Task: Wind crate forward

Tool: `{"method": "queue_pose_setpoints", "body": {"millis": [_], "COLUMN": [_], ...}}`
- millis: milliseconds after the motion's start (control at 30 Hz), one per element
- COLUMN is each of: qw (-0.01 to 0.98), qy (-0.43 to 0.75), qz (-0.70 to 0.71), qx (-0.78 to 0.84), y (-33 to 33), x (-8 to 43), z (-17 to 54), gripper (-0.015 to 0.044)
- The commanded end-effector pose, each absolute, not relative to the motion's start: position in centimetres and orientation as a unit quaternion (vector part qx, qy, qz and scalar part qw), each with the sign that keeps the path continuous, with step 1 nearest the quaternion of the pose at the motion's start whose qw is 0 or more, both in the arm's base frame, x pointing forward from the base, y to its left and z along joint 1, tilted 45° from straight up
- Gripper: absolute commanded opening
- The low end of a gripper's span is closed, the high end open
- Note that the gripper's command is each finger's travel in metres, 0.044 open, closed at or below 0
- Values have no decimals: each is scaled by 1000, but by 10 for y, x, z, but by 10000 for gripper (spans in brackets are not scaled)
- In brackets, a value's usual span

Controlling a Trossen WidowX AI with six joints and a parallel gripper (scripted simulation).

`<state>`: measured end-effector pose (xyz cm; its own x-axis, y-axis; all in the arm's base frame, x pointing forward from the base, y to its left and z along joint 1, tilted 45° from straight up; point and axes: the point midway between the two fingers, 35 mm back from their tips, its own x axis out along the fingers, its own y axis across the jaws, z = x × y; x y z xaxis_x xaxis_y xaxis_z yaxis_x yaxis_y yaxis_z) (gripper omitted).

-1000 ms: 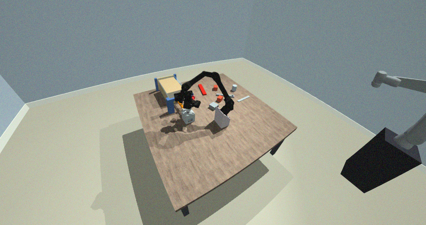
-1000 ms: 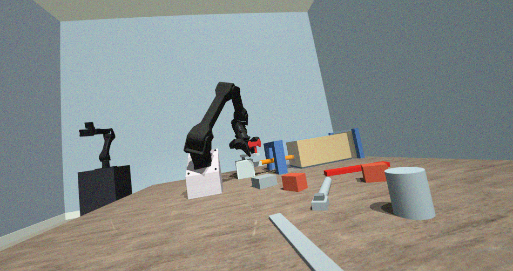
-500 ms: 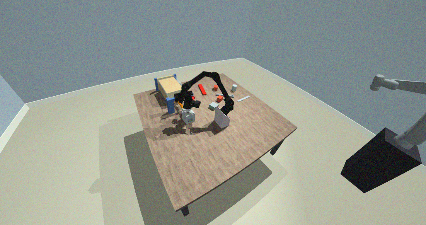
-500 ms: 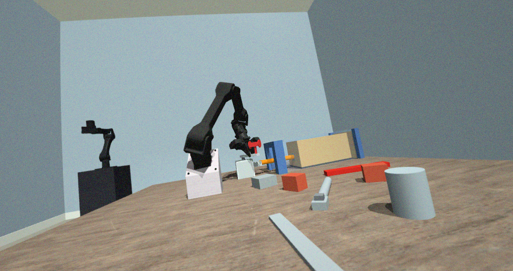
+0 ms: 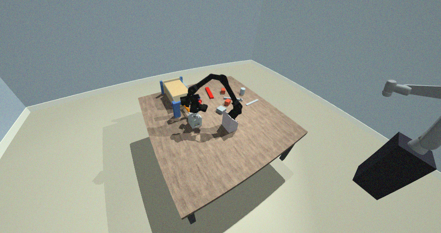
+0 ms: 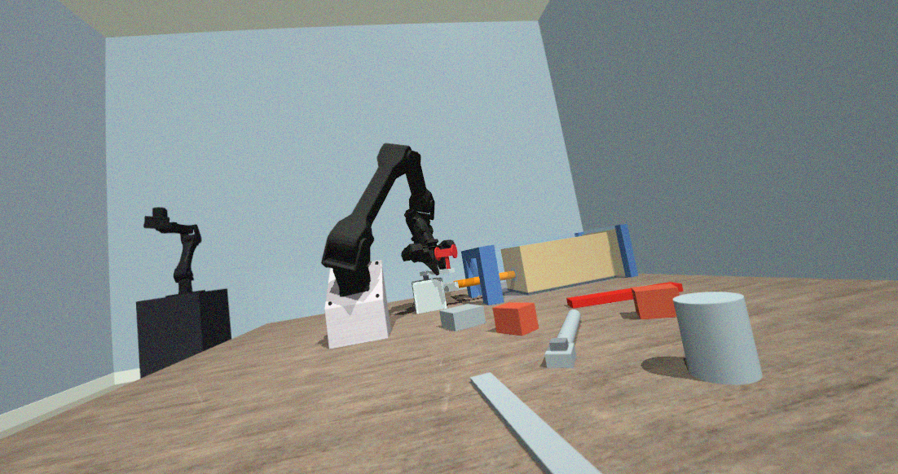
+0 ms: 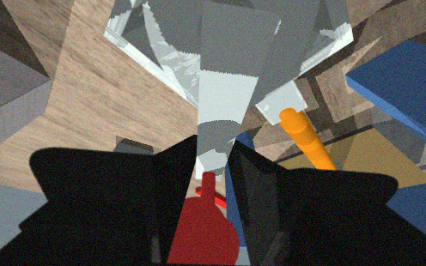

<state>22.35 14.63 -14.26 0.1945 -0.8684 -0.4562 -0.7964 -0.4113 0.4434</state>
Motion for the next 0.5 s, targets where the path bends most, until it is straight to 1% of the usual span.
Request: {"method": "queue_pose_setpoints", "body": {"millis": [0,467], "qw": [55,10], "qy": [-539,-585], "qz": [-334,-292], "qx": [772,757], "y": [145,141], "x": [223,216], "z": [-143,-141], "gripper": [0,0]}}
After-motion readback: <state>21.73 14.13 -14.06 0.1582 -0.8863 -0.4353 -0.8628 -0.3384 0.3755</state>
